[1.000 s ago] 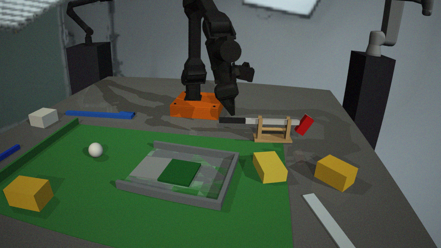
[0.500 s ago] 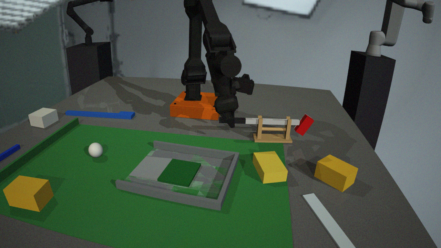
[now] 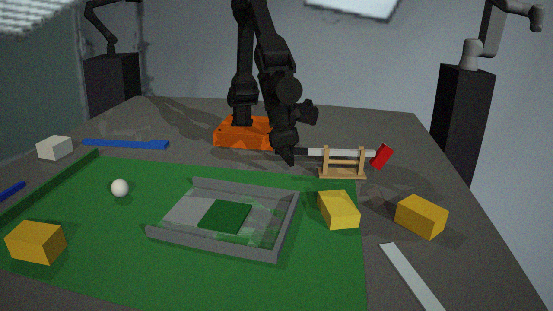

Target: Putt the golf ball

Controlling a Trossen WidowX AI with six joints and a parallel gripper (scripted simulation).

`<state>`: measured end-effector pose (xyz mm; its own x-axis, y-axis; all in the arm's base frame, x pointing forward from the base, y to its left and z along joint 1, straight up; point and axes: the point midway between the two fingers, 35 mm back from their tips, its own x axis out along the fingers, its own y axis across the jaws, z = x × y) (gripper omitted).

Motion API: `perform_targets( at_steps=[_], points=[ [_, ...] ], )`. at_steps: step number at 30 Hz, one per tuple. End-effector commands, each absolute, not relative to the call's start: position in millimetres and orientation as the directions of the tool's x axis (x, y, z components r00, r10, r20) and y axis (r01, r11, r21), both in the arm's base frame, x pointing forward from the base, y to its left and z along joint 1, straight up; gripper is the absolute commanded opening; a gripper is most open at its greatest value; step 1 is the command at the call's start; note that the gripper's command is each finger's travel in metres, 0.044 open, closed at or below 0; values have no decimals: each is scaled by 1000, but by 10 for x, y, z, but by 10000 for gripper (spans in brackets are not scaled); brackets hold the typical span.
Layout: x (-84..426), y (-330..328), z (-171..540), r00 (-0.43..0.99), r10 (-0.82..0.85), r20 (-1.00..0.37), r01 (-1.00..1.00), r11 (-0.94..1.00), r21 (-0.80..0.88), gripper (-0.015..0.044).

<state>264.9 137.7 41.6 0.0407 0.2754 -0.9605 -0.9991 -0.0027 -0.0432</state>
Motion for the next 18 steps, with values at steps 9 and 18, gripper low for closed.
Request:
perform_targets(
  at_steps=[9, 18],
  points=[
    [2620, 1364, 257, 28, 268, -963, -1000, -1, -29, 440],
    [2639, 1374, 292, 35, 273, -961, -999, -3, -37, 256]
  ],
)
